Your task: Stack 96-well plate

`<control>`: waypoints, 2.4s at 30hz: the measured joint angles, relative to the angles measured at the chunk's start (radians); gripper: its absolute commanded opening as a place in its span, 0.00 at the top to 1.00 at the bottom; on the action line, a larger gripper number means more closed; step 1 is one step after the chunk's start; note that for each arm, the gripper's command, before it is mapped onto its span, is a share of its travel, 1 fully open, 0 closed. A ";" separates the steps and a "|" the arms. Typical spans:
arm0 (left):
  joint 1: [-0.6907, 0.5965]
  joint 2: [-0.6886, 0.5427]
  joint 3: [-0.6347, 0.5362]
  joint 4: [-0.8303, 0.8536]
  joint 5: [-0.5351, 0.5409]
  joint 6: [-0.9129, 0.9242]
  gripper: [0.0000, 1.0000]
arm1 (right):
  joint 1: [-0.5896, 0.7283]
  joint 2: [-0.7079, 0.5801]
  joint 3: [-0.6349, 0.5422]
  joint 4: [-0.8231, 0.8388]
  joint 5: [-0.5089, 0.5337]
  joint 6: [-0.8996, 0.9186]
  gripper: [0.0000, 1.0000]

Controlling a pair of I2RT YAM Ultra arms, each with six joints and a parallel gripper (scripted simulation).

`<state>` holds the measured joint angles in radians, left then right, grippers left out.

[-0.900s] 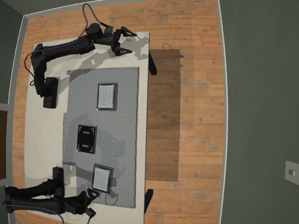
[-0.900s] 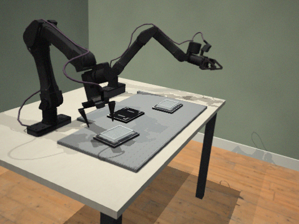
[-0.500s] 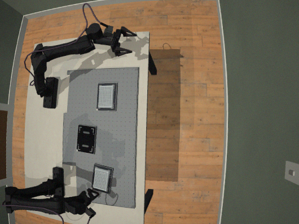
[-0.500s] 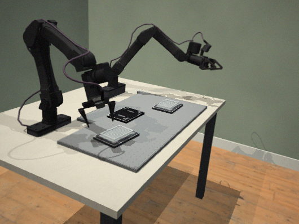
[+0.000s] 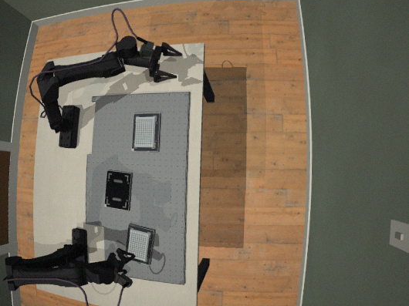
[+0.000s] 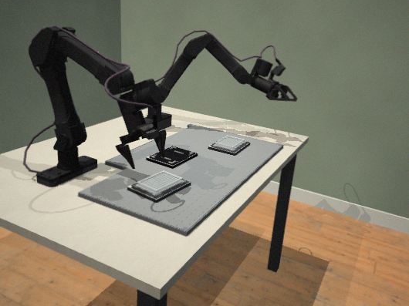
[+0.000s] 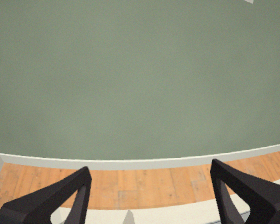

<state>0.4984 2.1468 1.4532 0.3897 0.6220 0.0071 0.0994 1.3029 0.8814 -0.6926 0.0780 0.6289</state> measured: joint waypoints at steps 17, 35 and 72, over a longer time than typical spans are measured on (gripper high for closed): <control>-0.182 -0.395 -0.349 -0.464 -0.259 0.118 0.00 | 0.521 -0.178 -0.013 0.142 -0.008 -0.306 0.00; -0.530 -0.543 -0.460 -0.914 -0.551 -0.051 0.00 | 0.980 -0.333 -0.026 0.266 -0.014 -0.574 0.00; -0.521 -0.418 -0.291 -1.115 -0.524 0.454 0.00 | 1.012 -0.341 -0.026 0.274 -0.014 -0.599 0.00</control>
<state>-0.0231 1.7287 1.1618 -0.7254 0.0982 0.4606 1.1118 0.9623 0.8555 -0.4183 0.0643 0.0303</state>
